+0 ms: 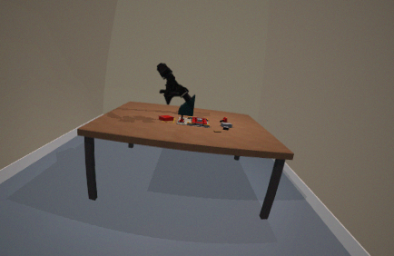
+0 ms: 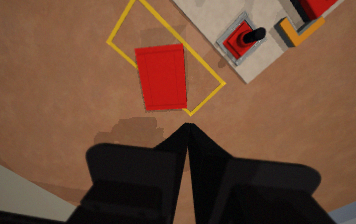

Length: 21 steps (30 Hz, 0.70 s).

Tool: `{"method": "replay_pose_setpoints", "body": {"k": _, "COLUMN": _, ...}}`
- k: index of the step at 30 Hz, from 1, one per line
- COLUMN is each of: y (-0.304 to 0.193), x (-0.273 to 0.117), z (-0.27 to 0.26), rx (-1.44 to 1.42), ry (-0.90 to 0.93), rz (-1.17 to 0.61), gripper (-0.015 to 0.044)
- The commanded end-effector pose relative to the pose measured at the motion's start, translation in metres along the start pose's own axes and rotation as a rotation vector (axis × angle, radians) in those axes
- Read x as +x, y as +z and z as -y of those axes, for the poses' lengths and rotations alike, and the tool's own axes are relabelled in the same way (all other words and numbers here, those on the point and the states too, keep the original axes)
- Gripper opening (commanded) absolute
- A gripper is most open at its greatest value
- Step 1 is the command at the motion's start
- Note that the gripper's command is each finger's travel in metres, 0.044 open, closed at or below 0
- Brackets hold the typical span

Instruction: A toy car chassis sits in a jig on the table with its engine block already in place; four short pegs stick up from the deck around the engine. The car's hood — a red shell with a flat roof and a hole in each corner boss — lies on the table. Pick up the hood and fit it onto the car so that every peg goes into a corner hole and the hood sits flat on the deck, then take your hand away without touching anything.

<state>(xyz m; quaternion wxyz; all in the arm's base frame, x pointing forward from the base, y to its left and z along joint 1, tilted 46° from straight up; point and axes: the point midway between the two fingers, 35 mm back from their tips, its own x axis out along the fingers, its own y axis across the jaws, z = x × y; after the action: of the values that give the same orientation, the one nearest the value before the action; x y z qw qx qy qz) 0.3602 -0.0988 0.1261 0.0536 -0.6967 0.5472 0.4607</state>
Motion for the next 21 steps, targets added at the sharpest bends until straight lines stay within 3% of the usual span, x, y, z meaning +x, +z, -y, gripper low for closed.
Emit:
{"method": "replay_pose_setpoints", "body": {"k": 1, "y": 0.0003, "x": -0.0171, "z": -0.0006, "rx": 0.005, "ry": 0.003, "rz": 0.0, "gripper": 0.0}}
{"method": "replay_pose_setpoints", "body": {"k": 21, "y": 0.0006, "x": -0.0128, "z": 0.0014, "rx": -0.003, "ry": -0.005, "rz": -0.006, "gripper": 0.0}}
